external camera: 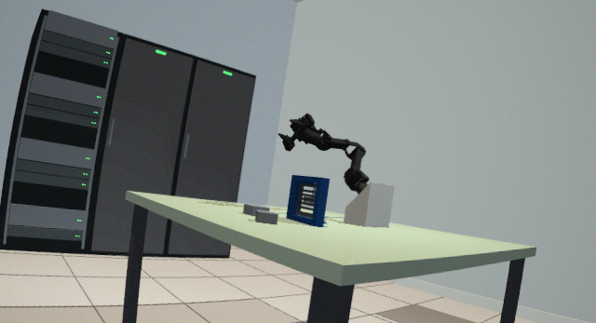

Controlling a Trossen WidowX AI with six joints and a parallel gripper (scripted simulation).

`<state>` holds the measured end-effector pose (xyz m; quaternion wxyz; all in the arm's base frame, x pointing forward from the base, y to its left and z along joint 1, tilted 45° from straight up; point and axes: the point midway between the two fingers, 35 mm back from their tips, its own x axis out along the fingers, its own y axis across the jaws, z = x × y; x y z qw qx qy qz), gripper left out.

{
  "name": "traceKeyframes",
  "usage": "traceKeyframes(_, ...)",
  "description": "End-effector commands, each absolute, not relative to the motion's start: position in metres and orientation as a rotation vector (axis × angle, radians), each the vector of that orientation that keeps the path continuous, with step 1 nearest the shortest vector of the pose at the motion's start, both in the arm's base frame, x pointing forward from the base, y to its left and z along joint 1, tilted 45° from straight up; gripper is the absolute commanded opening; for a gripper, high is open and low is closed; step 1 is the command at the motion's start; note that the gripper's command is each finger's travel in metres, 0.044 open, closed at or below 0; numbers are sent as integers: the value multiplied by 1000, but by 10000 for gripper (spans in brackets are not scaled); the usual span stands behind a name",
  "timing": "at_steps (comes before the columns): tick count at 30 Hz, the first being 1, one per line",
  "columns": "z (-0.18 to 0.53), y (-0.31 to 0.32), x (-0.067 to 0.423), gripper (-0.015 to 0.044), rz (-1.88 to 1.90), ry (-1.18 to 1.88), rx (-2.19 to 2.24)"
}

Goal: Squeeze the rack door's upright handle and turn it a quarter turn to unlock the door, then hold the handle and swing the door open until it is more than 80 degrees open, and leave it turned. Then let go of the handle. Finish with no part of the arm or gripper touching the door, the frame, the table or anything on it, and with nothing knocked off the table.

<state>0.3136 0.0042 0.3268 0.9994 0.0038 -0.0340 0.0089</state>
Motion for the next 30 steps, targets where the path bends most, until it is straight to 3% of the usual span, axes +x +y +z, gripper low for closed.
traceKeyframes(1,326,4,314,374,17,-63,10)
traceKeyframes(4,314,6,323,297,9,6,38)
traceKeyframes(30,176,29,360,297,-209,736,157)
